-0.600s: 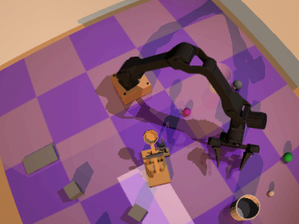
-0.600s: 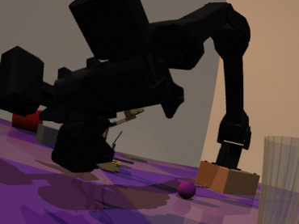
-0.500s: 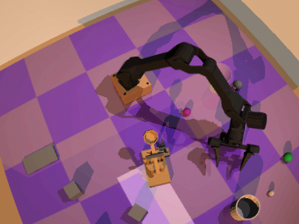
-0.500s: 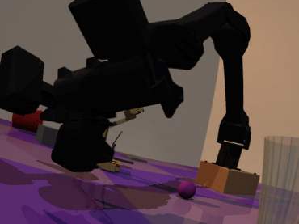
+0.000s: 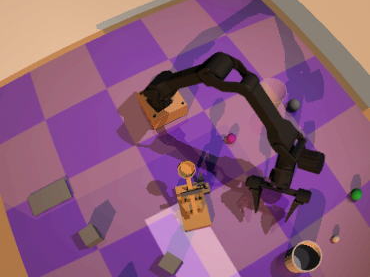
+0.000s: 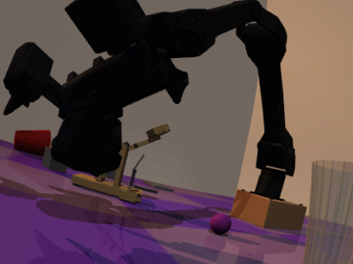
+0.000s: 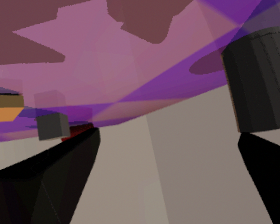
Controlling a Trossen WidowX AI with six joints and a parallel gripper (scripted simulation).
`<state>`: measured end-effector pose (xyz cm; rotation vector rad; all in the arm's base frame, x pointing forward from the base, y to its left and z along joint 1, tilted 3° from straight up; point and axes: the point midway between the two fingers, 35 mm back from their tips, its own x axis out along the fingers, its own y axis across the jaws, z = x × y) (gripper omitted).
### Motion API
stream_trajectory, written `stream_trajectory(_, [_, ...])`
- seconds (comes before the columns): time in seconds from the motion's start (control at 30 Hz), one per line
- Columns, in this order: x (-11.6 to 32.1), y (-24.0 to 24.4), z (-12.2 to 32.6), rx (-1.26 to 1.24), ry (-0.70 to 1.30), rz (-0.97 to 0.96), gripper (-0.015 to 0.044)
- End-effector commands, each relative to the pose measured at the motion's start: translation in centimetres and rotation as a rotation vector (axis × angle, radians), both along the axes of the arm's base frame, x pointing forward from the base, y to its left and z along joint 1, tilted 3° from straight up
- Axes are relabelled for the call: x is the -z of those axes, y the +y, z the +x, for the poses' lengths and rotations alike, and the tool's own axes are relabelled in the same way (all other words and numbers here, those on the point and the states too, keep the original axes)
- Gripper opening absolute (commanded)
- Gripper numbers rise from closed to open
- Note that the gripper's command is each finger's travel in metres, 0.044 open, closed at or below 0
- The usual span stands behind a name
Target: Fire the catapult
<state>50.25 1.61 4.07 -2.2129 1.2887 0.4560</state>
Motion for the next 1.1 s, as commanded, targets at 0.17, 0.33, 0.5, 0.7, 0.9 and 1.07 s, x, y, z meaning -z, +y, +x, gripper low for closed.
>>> stream_trajectory(0.17, [-0.2, -3.0, -1.2, 0.153, -0.061, 0.178, 0.0440])
stream_trajectory(0.33, [-0.3, -4.7, -1.9, 0.248, -0.098, 0.272, 0.0440])
stream_trajectory(0.5, [-0.6, -6.2, -2.8, 0.350, -0.135, 0.364, 0.0440])
stream_trajectory(0.7, [-0.9, -7.9, -4.0, 0.482, -0.181, 0.470, 0.0440])
stream_trajectory(0.9, [-1.2, -9.4, -5.3, 0.618, -0.228, 0.568, 0.0440])
stream_trajectory(1.07, [-1.6, -10.5, -6.5, 0.738, -0.268, 0.644, 0.0440])
